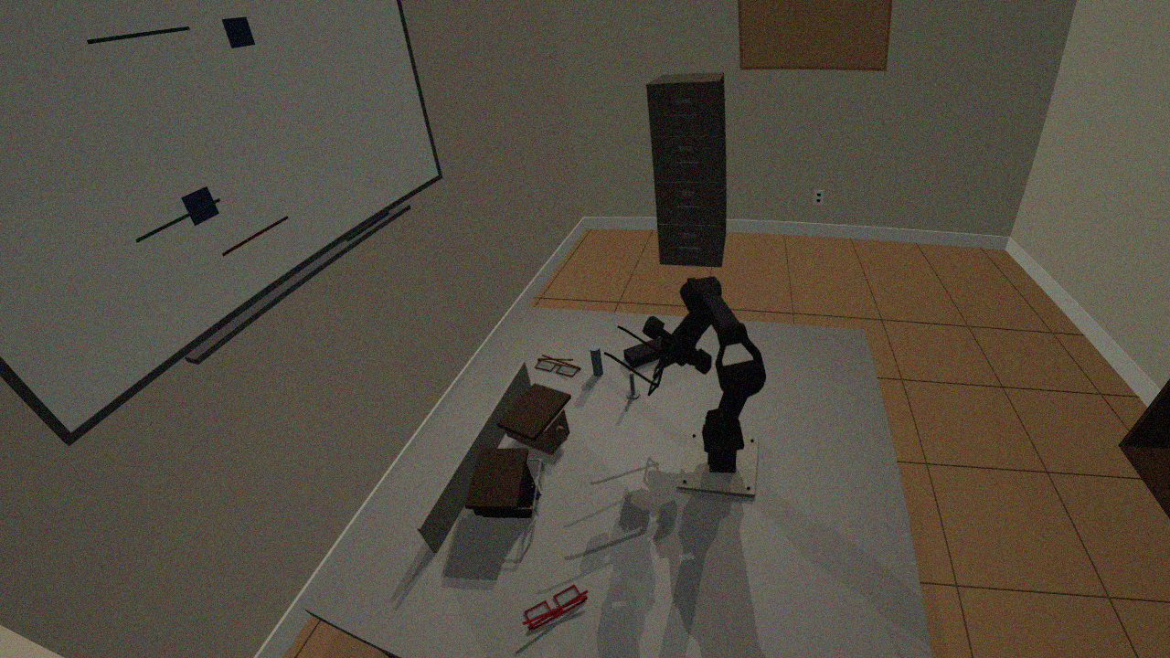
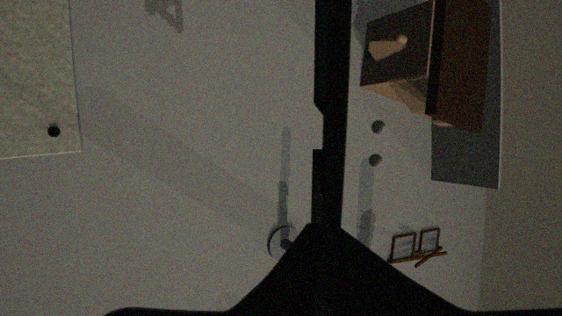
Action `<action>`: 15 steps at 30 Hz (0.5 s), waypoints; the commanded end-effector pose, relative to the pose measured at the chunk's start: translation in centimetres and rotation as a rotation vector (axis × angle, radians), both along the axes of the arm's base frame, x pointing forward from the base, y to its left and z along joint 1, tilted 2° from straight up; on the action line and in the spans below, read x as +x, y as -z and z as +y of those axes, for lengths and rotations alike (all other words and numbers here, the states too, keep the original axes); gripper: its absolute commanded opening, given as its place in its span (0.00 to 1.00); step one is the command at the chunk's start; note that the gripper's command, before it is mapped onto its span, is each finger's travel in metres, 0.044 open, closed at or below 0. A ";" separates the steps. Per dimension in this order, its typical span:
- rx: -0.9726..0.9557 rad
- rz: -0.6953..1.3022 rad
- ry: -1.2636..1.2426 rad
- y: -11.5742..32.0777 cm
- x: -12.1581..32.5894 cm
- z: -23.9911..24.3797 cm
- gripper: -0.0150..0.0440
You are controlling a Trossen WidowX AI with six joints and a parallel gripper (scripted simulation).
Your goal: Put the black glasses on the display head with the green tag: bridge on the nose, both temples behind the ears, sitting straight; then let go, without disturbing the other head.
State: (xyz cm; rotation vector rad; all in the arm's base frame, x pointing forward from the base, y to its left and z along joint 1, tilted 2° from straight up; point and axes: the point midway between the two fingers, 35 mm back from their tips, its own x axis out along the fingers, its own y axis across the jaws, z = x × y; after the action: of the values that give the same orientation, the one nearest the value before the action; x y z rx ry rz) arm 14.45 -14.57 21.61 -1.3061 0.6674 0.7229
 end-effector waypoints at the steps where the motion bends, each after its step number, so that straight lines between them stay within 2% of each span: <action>1: 0.040 0.046 0.002 0.5 0.7 0.4 0.25; 15: 0.132 0.215 0.014 2.0 2.9 2.6 0.25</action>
State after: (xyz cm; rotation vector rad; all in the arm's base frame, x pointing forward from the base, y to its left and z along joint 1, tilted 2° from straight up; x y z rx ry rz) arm 16.88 -12.35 19.98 -1.1401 0.7604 0.8674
